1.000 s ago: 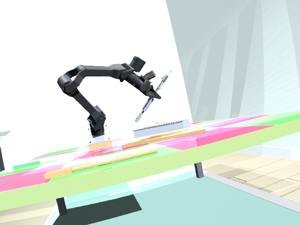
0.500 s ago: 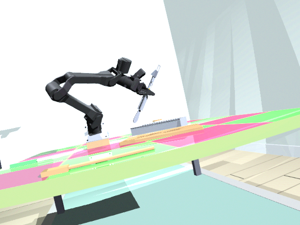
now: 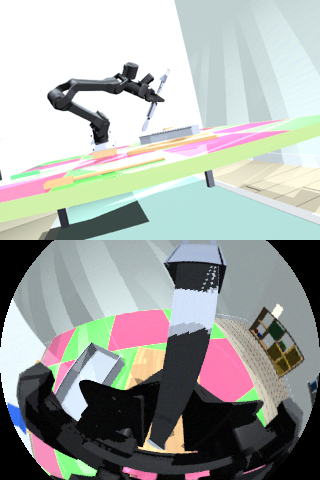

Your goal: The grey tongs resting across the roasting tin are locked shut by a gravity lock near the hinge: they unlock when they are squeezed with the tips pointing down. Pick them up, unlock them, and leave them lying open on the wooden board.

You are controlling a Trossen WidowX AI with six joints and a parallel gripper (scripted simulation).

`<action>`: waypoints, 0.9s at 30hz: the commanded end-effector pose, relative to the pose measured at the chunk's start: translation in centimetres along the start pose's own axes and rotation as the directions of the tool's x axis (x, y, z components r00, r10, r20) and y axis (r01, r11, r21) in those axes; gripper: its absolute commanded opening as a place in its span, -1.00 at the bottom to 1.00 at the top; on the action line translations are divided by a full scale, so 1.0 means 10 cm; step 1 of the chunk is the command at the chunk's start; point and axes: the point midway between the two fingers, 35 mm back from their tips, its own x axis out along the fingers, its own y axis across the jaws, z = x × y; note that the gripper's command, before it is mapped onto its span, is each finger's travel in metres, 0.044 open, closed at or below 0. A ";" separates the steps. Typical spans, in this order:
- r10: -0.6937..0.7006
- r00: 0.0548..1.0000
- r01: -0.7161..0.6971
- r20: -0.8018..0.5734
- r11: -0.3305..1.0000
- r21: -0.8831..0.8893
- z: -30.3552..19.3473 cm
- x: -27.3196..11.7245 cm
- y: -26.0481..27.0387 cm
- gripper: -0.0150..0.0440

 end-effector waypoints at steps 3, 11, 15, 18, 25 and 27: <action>-0.002 1.000 0.002 0.003 1.000 -0.001 0.00 -0.01 0.00 -1.00; -0.002 1.000 0.002 0.003 1.000 -0.001 0.00 -0.01 0.00 -1.00; -0.002 1.000 0.002 0.003 1.000 -0.001 0.00 -0.01 0.00 -1.00; -0.002 1.000 0.002 0.003 1.000 -0.001 0.00 -0.01 0.00 -1.00; 0.000 1.000 0.000 -0.002 1.000 -0.001 0.01 0.00 0.00 -1.00; 0.006 1.000 -0.006 -0.013 1.000 -0.003 0.02 0.01 0.01 -1.00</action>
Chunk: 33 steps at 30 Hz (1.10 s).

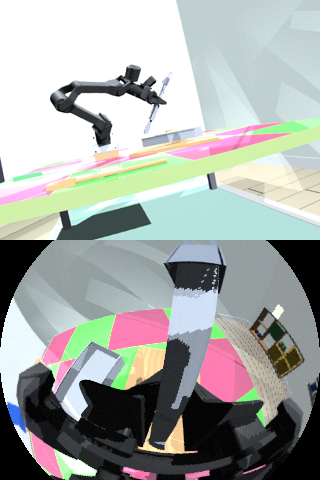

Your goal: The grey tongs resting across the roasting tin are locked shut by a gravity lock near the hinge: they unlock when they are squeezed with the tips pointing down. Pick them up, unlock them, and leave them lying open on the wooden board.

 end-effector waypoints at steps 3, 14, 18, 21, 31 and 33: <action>0.017 0.999 -0.017 -0.037 1.000 0.002 0.05 0.04 0.02 -1.00; 0.062 0.985 -0.063 -0.159 0.998 0.000 0.10 0.16 0.09 -1.00; 0.074 0.976 -0.075 -0.206 0.997 0.002 0.10 0.19 0.11 -1.00; 0.081 0.967 -0.083 -0.243 0.997 0.004 0.10 0.22 0.13 -1.00; 0.095 0.925 -0.097 -0.367 0.995 0.014 0.09 0.29 0.15 -1.00; 0.096 0.915 -0.098 -0.393 0.995 0.016 0.09 0.30 0.15 -1.00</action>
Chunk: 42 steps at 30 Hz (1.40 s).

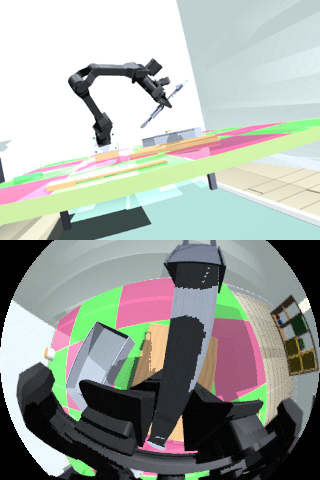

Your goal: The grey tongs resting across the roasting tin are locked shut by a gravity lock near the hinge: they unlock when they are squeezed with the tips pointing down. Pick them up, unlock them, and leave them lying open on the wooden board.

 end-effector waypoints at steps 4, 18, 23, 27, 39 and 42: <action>0.011 0.996 -0.010 -0.094 1.000 0.019 0.04 0.03 -0.01 -1.00; -0.004 0.957 0.014 -0.290 0.999 0.031 0.01 0.08 -0.05 -1.00; -0.017 0.933 0.032 -0.359 0.999 0.034 -0.01 0.09 -0.07 -1.00; -0.031 0.910 0.050 -0.414 0.998 0.034 -0.02 0.09 -0.10 -1.00; -0.073 0.842 0.104 -0.535 0.994 0.028 -0.05 0.08 -0.18 -1.00; -0.073 0.842 0.104 -0.535 0.994 0.028 -0.05 0.08 -0.18 -1.00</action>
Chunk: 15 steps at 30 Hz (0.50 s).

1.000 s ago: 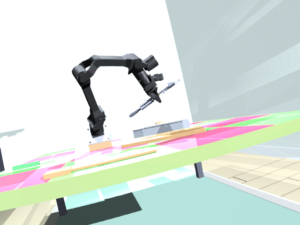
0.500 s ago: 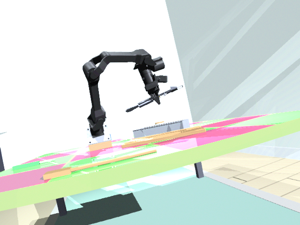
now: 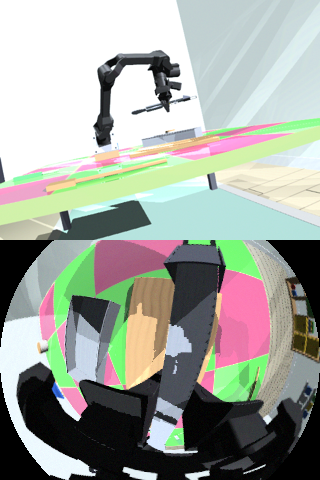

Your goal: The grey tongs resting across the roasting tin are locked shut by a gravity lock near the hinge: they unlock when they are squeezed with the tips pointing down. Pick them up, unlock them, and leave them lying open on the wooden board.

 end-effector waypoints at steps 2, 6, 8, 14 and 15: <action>0.003 1.000 -0.003 -0.010 1.000 0.012 0.01 -0.02 -0.01 -1.00; 0.003 1.000 -0.003 -0.010 1.000 0.012 0.01 -0.02 -0.01 -1.00; 0.004 1.000 -0.004 -0.011 1.000 0.012 0.01 0.00 -0.01 -1.00; 0.008 1.000 -0.007 -0.014 1.000 0.013 0.02 0.08 0.00 -1.00; 0.008 1.000 -0.008 -0.015 1.000 0.013 0.03 0.10 0.00 -1.00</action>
